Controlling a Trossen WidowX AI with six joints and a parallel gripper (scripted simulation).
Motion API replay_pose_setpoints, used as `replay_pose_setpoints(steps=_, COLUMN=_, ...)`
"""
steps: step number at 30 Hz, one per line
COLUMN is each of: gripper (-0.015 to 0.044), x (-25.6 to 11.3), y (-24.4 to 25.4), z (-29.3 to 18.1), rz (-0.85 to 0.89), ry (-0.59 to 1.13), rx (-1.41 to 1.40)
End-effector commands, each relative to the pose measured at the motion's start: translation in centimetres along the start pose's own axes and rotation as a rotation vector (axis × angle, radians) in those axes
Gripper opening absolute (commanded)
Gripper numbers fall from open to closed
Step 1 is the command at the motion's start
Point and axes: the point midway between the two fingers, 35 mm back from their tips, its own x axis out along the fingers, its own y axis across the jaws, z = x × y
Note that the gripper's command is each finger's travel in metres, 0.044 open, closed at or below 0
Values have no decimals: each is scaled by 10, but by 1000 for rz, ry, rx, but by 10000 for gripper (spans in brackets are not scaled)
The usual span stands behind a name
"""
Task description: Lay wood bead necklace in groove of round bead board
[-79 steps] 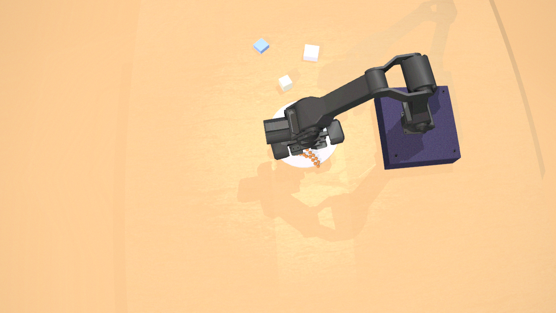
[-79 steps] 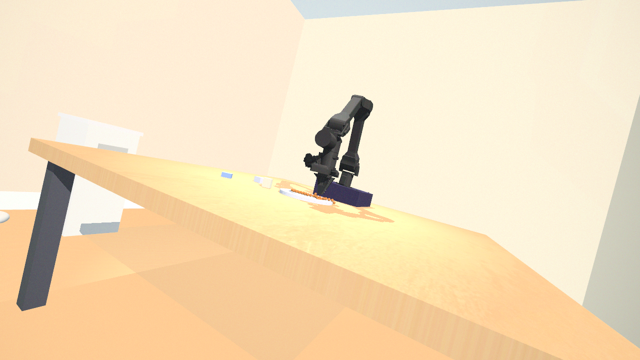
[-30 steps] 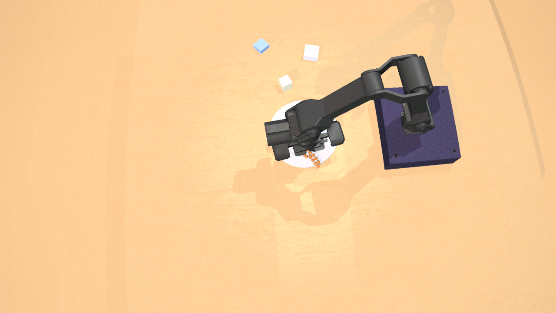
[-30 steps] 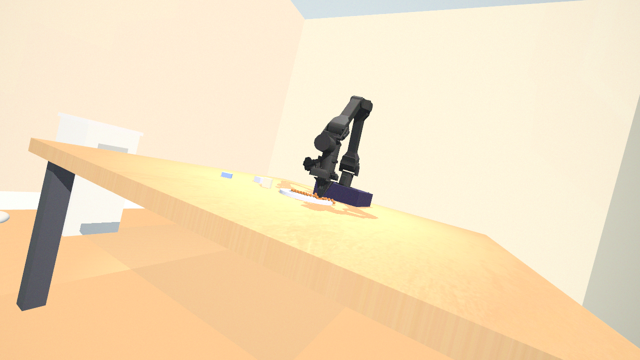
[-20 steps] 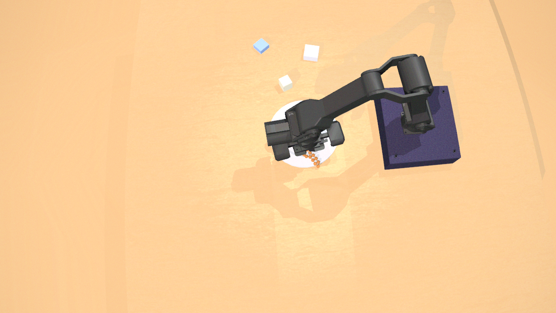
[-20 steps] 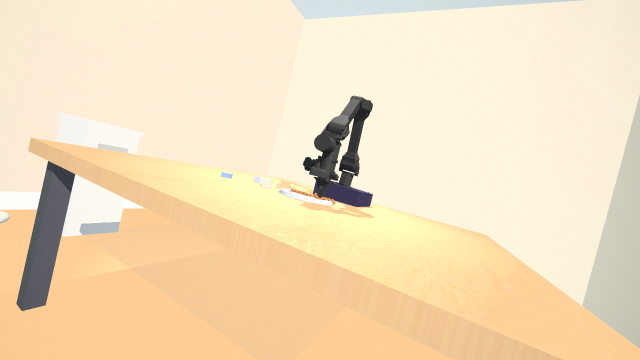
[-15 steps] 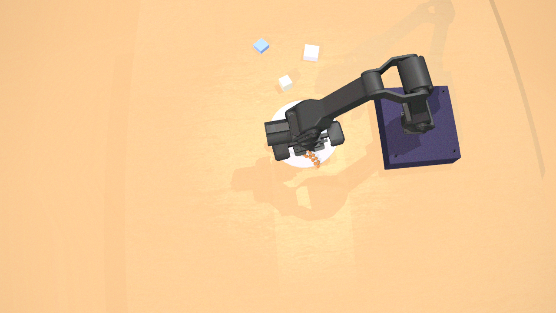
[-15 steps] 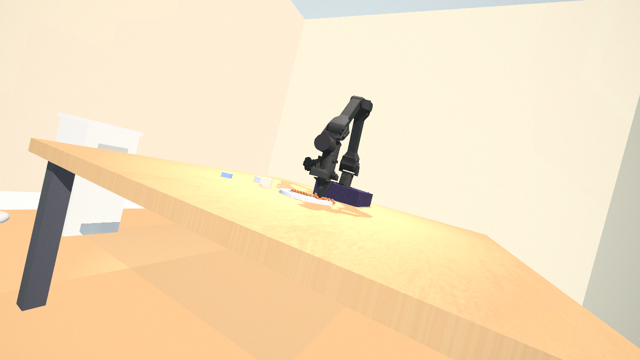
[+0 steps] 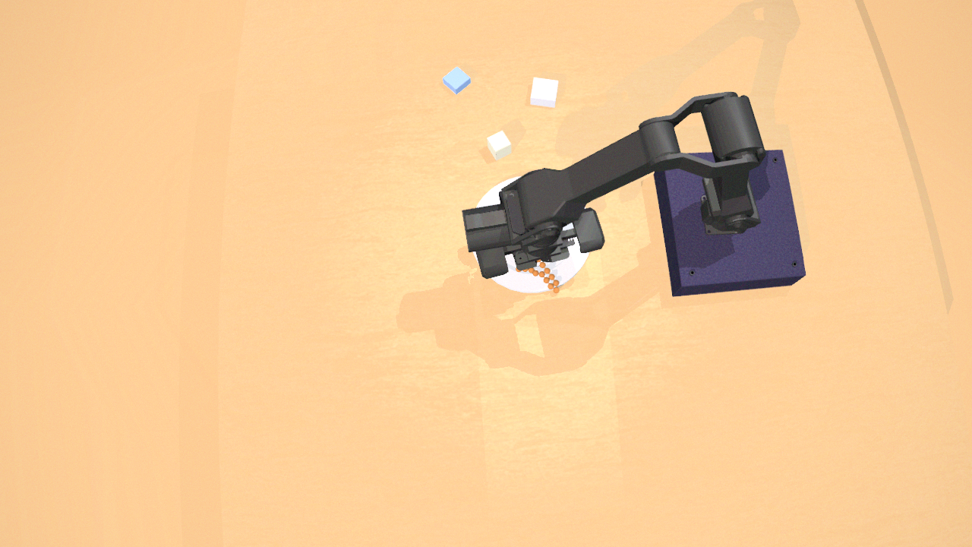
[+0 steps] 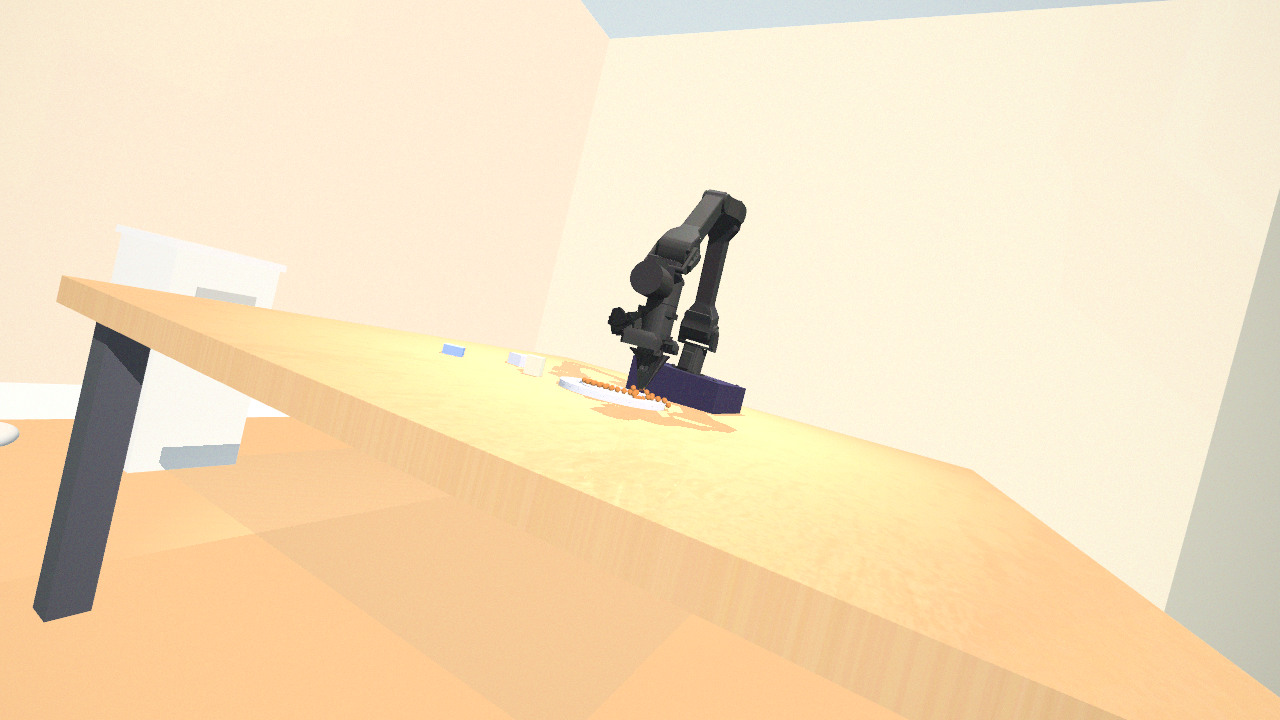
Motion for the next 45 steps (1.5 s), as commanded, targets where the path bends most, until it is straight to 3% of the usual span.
replay_pose_setpoints(steps=1, gripper=0, x=-2, y=-2, z=3, rz=3, ry=0, rx=1)
replay_pose_setpoints(steps=27, gripper=0, x=-1, y=-68, z=53, rz=-3, ry=-5, rx=1)
replay_pose_setpoints(steps=43, gripper=0, x=14, y=-70, z=54, rz=-3, ry=-5, rx=1)
replay_pose_setpoints(steps=45, gripper=53, x=8, y=-69, z=54, rz=-2, ry=-3, rx=5)
